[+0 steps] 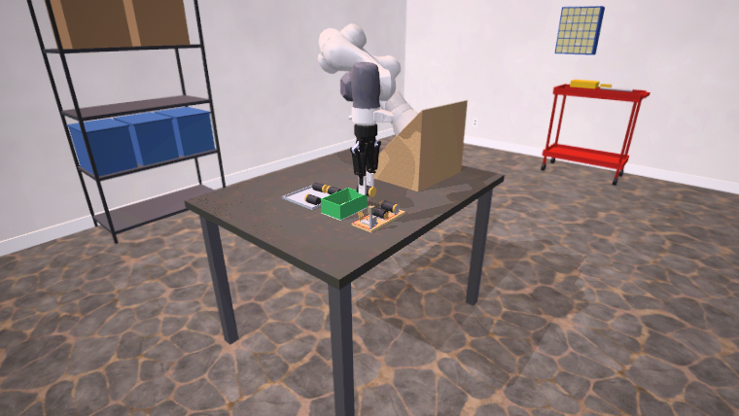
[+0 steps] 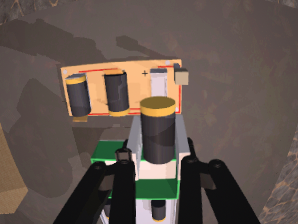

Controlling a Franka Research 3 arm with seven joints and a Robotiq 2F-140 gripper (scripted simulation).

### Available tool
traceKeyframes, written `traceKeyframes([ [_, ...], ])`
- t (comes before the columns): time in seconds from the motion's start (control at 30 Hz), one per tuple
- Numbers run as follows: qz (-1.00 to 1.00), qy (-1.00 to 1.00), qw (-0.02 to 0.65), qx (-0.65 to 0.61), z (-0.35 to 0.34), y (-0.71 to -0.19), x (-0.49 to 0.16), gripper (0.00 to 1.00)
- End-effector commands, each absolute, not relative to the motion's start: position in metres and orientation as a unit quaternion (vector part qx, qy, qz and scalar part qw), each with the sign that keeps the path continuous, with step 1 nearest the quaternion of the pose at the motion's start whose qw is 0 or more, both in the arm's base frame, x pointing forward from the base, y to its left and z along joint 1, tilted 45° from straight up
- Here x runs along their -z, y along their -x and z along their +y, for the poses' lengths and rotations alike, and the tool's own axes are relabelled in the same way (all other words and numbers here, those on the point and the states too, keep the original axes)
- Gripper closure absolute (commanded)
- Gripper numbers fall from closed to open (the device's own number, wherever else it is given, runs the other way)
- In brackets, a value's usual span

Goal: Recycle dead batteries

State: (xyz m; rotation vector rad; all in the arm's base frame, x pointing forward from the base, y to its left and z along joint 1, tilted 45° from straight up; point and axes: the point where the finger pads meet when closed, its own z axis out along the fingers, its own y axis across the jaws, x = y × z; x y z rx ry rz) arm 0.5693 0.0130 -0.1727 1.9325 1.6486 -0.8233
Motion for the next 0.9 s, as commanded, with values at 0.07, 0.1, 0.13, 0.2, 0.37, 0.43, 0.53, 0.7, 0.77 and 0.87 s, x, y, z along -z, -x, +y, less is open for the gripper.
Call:
traceKeyframes([
  [0.07,0.601,-0.703,0.234,0.3,0.003,-0.57,0.16,0.84],
  [0.1,0.601,-0.703,0.234,0.3,-0.001,-0.57,0.156,0.84],
  [0.13,0.601,-0.703,0.234,0.3,-0.006,-0.569,0.151,0.84],
  [0.2,0.601,-0.703,0.234,0.3,-0.017,-0.567,0.14,0.84],
  [0.37,0.601,-0.703,0.234,0.3,-0.058,-0.56,0.099,0.84],
  [0.43,0.601,-0.703,0.234,0.3,-0.078,-0.557,0.079,0.84],
  [0.53,0.601,-0.703,0.234,0.3,-0.1,-0.553,0.057,0.84],
  [0.7,0.601,-0.703,0.234,0.3,-0.144,-0.546,0.013,0.84],
  [0.77,0.601,-0.703,0.234,0.3,-0.166,-0.542,-0.009,0.84],
  [0.87,0.601,-0.703,0.234,0.3,-0.196,-0.537,-0.039,0.84],
])
